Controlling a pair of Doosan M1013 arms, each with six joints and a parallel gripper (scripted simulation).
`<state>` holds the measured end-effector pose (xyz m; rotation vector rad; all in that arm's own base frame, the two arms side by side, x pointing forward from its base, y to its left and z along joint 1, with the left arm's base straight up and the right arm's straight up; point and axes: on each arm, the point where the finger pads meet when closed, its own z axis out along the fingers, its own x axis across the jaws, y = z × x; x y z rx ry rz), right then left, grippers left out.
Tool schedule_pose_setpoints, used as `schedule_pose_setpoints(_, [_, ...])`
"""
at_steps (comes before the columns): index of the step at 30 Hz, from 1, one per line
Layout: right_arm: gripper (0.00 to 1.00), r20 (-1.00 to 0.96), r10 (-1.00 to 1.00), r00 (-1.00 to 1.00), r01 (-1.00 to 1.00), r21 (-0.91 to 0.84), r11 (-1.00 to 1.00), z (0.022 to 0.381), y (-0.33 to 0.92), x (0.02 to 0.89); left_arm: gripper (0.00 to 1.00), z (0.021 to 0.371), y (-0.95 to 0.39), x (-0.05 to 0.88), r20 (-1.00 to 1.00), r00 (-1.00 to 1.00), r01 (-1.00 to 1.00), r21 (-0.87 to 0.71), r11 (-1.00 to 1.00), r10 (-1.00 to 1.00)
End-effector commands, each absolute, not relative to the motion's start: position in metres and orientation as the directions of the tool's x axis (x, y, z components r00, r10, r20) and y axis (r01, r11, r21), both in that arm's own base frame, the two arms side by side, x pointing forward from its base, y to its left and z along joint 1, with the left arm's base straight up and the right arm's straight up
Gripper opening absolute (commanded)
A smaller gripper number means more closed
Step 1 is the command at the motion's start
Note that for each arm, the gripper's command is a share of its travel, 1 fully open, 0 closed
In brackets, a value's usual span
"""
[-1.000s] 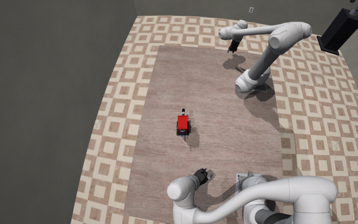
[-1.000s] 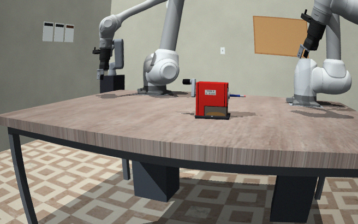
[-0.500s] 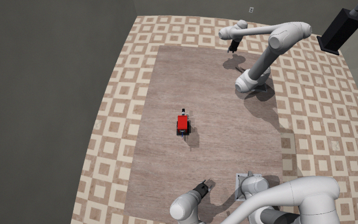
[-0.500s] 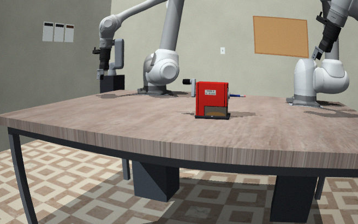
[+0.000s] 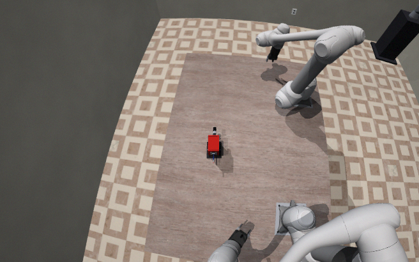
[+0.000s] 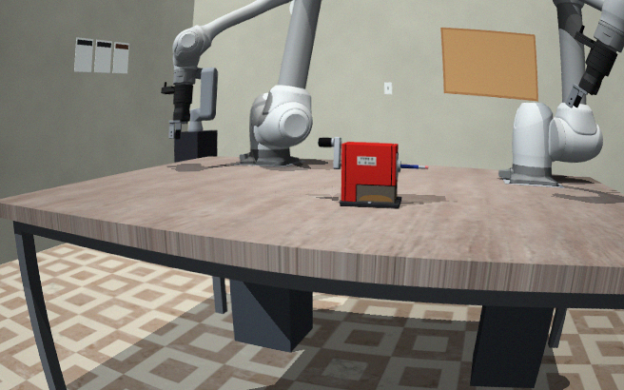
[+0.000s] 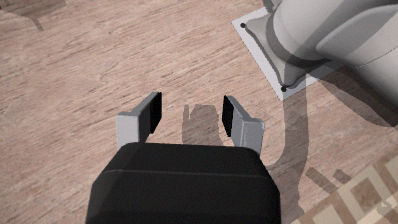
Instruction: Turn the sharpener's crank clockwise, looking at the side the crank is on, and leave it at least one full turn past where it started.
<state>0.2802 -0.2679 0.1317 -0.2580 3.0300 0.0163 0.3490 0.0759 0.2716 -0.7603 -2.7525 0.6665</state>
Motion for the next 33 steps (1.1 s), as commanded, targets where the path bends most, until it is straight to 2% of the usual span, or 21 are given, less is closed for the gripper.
schedule_pose_setpoints(1, [1.0,-0.102,-0.168,-0.981,-0.169,0.002,0.986,0.132,-0.268,0.281,1.0,0.272,0.099,0.337,0.077,-0.855,0.423,-0.469,0.775,0.513])
schedule_pose_setpoints(33, [1.0,-0.102,-0.168,-0.981,-0.169,0.002,0.986,0.132,-0.268,0.281,1.0,0.27,0.217,0.252,0.051,-0.936,0.29,-0.448,0.846,0.348])
